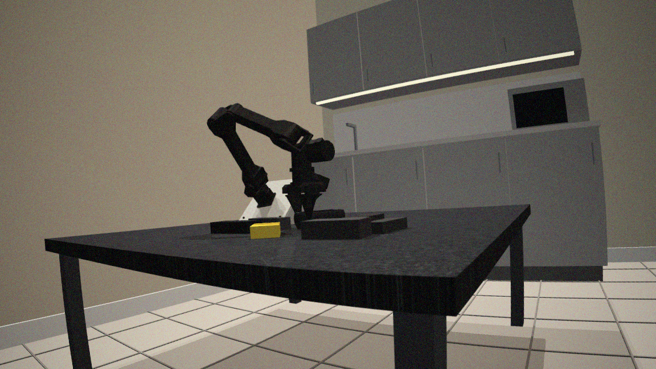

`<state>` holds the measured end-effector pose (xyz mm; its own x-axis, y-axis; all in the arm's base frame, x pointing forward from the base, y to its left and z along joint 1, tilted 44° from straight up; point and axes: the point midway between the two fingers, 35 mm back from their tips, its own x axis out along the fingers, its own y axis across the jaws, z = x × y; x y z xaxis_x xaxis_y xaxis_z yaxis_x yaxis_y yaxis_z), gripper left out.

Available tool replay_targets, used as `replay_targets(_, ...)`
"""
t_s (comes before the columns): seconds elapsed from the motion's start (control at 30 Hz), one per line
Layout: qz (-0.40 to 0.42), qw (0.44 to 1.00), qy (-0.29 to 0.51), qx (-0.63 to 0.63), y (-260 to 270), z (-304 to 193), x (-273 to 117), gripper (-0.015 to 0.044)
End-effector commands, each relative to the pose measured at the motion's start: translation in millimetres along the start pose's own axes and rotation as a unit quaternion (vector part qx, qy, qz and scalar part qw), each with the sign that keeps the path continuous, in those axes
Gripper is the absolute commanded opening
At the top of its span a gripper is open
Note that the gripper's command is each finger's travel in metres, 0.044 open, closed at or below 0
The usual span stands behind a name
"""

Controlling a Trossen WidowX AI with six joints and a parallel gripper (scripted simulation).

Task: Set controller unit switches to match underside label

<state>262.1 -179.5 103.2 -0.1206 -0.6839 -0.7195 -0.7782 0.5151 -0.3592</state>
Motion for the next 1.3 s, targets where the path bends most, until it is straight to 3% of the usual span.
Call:
replay_targets(0.0, -0.001, 1.0, 0.0, 0.001, 0.1, -0.1, -2.8, 0.0341)
replay_targets(0.13, -0.009, 1.0, -0.005, 0.01, 1.6, -0.3, -47.7, 0.044)
replay_targets(0.5, -0.009, 1.0, -0.005, 0.011, 1.9, -0.5, -50.5, 0.044)
replay_targets(0.77, -0.005, 1.0, -0.006, 0.006, 4.3, -0.1, -125.6, 0.023)
replay_targets(1.07, -0.005, 1.0, -0.006, 0.006, 4.6, -0.3, -127.6, 0.0)
replay_targets(1.27, -0.005, 1.0, -0.006, 0.006, 4.6, -0.3, -127.6, 0.0)
